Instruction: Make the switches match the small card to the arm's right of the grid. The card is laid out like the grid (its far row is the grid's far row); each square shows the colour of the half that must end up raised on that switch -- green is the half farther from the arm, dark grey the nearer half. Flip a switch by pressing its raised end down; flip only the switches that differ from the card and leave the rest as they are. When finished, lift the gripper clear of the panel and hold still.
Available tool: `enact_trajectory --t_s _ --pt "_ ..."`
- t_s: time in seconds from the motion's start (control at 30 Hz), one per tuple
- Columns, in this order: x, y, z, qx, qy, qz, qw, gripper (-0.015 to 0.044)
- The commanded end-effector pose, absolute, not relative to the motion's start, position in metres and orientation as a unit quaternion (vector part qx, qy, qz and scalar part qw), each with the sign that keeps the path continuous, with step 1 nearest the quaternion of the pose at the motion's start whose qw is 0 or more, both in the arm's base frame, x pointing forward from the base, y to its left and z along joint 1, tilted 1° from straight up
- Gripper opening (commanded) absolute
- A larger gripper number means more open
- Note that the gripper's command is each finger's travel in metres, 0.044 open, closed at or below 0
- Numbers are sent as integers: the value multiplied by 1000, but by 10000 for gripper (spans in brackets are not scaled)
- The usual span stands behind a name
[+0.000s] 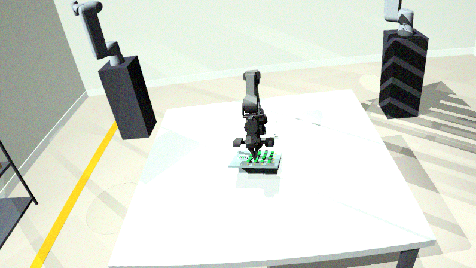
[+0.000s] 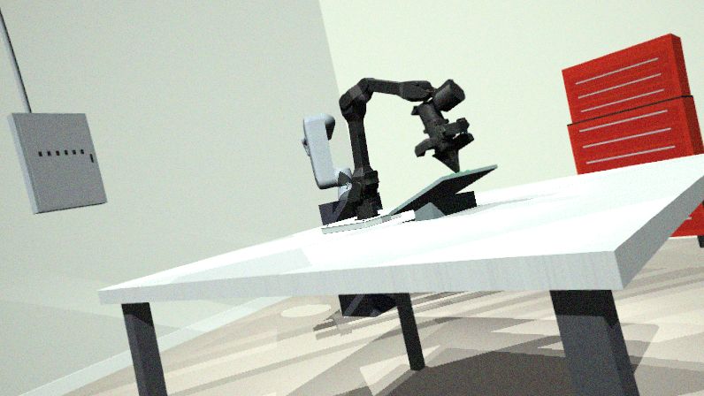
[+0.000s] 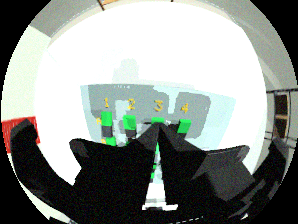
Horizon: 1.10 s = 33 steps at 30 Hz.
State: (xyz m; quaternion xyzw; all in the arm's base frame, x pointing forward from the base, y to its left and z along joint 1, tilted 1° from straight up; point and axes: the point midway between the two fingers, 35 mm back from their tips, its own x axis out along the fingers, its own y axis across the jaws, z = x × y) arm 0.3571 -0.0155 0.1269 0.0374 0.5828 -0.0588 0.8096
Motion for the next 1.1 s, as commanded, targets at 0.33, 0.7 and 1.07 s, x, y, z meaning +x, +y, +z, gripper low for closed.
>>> enact_trajectory --t_s 0.33,0.7,1.07 --pt "358 -15 124 38 584 -56 809 0" --pt "358 -15 123 38 584 -56 809 0" --pt "359 -15 121 38 584 -56 809 0"
